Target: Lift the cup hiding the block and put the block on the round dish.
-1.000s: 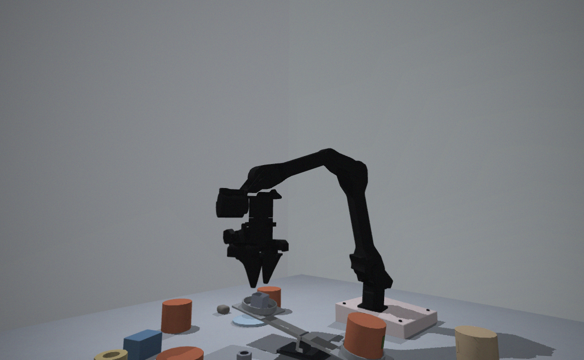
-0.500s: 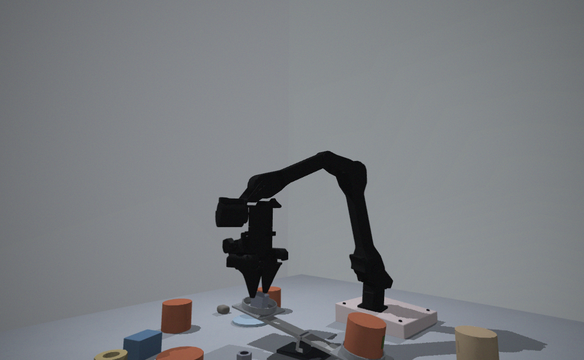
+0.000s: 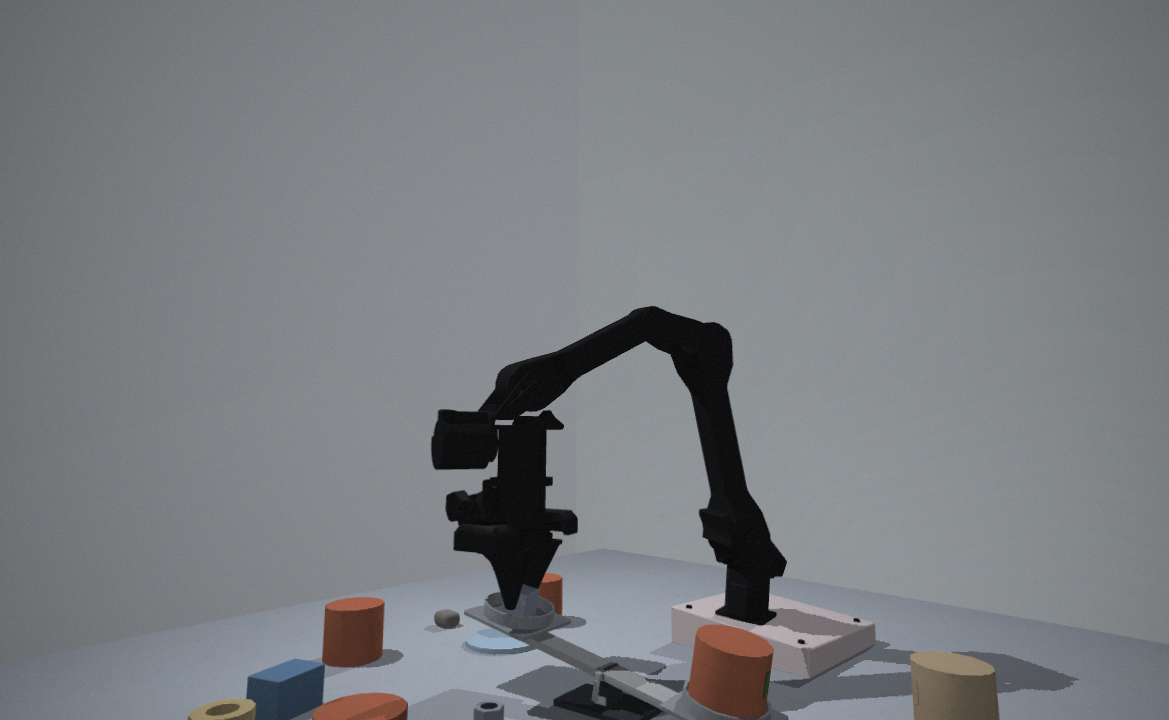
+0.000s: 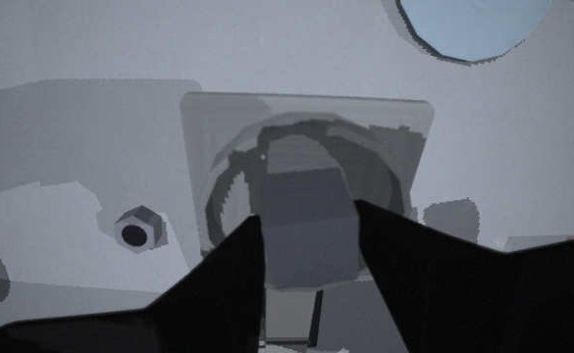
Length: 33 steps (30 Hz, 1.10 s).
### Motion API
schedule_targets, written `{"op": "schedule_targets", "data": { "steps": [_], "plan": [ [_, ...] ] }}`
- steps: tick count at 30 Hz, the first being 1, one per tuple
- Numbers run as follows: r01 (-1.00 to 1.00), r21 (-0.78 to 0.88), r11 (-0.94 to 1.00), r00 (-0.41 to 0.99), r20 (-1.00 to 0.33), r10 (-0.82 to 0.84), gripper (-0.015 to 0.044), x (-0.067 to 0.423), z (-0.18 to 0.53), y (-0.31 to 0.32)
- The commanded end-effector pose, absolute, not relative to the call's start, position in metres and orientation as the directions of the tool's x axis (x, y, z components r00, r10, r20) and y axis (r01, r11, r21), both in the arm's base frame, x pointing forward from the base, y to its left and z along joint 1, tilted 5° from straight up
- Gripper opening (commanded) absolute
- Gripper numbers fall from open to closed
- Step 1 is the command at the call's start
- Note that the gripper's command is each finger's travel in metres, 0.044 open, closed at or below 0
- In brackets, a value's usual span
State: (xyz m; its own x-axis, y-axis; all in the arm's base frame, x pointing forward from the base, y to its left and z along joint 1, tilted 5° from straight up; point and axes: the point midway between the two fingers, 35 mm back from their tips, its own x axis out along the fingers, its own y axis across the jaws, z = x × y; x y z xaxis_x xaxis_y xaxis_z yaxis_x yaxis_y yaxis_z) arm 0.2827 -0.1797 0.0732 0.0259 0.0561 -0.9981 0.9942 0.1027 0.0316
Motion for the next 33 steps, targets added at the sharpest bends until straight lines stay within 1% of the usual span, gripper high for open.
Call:
{"op": "schedule_targets", "data": {
  "steps": [1, 5, 9, 27, 33],
  "plan": [
    [0.995, 0.030, 0.097, 0.025, -0.998, 0.060, 0.0135, 0.282, 0.071, -0.179],
    [0.995, 0.030, 0.097, 0.025, -0.998, 0.060, 0.0108, 0.282, 0.071, -0.179],
    [0.995, 0.031, 0.097, 0.025, -0.998, 0.060, 0.0003, 0.283, 0.078, -0.180],
    [0.995, 0.030, 0.097, 0.024, -0.998, 0.059, 0.0000, 0.280, 0.163, -0.185],
    [0.995, 0.030, 0.097, 0.024, -0.998, 0.058, 0.0000, 0.277, 0.162, -0.190]
  ]
}}
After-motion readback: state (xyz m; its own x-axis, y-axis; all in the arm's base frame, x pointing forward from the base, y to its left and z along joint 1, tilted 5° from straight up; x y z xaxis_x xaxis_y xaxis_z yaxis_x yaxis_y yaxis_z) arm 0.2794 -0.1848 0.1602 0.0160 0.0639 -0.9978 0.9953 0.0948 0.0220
